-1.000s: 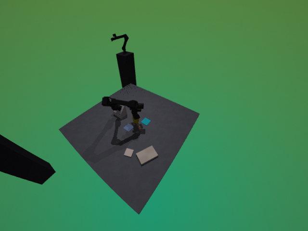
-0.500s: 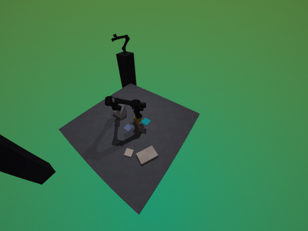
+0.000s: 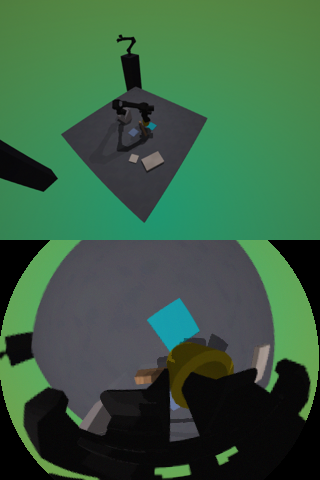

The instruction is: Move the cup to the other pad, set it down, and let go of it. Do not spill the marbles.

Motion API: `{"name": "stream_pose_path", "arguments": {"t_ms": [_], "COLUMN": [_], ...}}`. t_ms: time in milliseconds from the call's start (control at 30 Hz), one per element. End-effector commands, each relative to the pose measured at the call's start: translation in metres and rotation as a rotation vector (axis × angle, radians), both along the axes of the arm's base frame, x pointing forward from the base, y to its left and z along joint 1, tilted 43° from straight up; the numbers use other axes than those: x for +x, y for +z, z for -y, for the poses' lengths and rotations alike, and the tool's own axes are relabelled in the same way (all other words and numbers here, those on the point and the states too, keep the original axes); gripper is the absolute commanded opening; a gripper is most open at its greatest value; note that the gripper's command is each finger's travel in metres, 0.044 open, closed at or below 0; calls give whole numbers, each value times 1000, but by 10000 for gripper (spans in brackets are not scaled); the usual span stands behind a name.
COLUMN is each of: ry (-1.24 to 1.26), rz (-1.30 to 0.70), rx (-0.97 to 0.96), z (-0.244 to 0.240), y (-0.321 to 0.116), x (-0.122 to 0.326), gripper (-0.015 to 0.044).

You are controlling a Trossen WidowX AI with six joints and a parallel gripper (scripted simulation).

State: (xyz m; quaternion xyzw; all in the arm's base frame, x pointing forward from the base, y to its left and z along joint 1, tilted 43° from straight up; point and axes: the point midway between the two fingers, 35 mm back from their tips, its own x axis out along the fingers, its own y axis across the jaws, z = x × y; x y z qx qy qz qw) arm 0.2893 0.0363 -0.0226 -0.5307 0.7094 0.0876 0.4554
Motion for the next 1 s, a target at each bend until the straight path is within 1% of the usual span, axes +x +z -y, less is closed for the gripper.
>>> {"name": "stream_pose_path", "arguments": {"t_ms": [0,967], "ry": [-1,-1], "rz": [5,8], "rx": [7,10], "z": [-7,-41], "y": [-3,-29], "x": [5,33], "gripper": [0,0]}}
